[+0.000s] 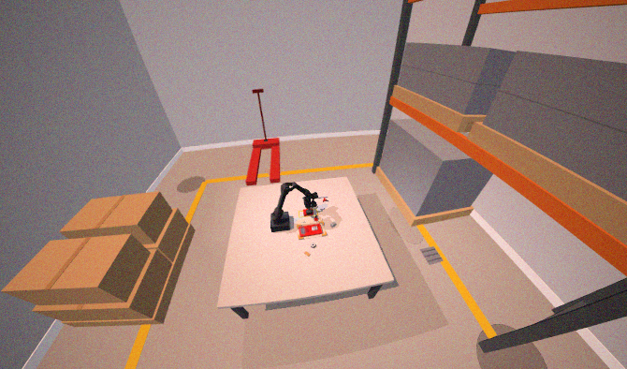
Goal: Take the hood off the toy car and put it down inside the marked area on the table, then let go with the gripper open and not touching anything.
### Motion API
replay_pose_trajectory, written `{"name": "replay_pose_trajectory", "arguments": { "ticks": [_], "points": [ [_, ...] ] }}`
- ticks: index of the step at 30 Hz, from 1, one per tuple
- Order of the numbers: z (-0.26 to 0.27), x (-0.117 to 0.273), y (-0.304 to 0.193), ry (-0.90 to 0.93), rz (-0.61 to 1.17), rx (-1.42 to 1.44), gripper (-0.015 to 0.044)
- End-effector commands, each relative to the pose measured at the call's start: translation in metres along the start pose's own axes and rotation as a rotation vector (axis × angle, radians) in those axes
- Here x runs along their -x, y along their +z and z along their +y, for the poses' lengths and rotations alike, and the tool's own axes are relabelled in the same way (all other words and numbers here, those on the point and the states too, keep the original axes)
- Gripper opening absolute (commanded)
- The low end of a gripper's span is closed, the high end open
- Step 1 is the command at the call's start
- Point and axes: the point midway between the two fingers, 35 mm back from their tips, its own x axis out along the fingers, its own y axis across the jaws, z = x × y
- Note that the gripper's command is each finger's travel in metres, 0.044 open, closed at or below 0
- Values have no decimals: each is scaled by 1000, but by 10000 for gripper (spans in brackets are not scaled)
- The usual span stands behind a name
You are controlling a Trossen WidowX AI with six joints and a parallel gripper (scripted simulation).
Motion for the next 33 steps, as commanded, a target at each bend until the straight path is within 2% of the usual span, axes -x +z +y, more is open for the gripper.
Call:
{"name": "replay_pose_trajectory", "arguments": {
  "ticks": [1, 4, 13, 33],
  "points": [
    [0, 0, 0, 0, 0, 0, 368],
    [0, 2, 0, 0, 0, 0, 440],
    [0, 71, 1, 0, -1, 0, 440],
    [0, 73, 0, 0, -1, 0, 440]
  ]
}}
